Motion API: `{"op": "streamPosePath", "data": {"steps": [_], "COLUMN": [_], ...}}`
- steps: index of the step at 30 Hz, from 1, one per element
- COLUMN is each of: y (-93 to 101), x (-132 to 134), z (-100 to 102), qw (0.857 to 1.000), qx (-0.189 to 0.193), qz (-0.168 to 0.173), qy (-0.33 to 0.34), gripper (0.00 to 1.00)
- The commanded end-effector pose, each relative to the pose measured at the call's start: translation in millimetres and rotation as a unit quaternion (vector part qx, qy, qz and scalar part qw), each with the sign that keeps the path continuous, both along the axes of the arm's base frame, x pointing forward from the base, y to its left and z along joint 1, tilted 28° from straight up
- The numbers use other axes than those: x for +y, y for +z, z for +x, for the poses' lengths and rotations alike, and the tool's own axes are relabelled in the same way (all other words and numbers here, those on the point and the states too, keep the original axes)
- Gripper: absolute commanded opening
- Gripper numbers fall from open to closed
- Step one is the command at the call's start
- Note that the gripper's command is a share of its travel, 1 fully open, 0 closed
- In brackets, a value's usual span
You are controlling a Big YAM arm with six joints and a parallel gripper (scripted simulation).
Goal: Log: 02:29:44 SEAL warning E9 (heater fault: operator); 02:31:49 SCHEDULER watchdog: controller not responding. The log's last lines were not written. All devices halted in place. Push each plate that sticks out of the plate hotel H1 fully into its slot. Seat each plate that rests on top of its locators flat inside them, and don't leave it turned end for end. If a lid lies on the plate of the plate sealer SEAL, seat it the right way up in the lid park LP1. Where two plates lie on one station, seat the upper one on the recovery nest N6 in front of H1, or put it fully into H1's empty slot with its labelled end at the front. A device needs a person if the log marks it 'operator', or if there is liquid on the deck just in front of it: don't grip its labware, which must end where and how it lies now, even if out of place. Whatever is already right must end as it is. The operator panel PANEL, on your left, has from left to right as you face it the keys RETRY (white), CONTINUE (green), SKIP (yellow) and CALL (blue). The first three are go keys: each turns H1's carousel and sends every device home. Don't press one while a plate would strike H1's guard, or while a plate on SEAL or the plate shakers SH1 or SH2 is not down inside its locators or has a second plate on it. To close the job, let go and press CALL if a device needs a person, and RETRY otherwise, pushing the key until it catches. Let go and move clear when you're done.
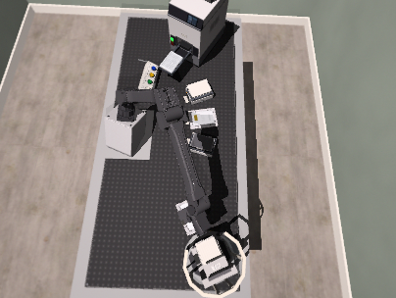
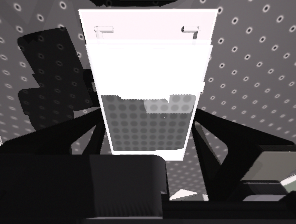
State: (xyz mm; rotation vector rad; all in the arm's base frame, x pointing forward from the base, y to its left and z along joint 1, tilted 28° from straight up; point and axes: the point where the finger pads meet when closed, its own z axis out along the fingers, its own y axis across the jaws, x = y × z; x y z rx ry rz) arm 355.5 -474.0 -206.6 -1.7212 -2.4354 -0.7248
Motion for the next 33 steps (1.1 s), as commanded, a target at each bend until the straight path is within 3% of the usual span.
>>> {"op": "streamPosePath", "data": {"steps": [1, 14, 27, 33], "y": [0.3, -5.5, -21.7, -22.7], "x": [-10, -11, 12, 10], "z": [18, 20, 9, 9], "qw": [1.000, 1.000, 1.000, 1.000], "qx": [-0.006, -0.009, 0.002, 0.001], "qz": [-0.012, -0.016, 0.003, 0.001], "qy": [0.002, 0.002, 0.002, 0.000], "gripper": [0.84, 0.84, 0.84, 0.84]}}
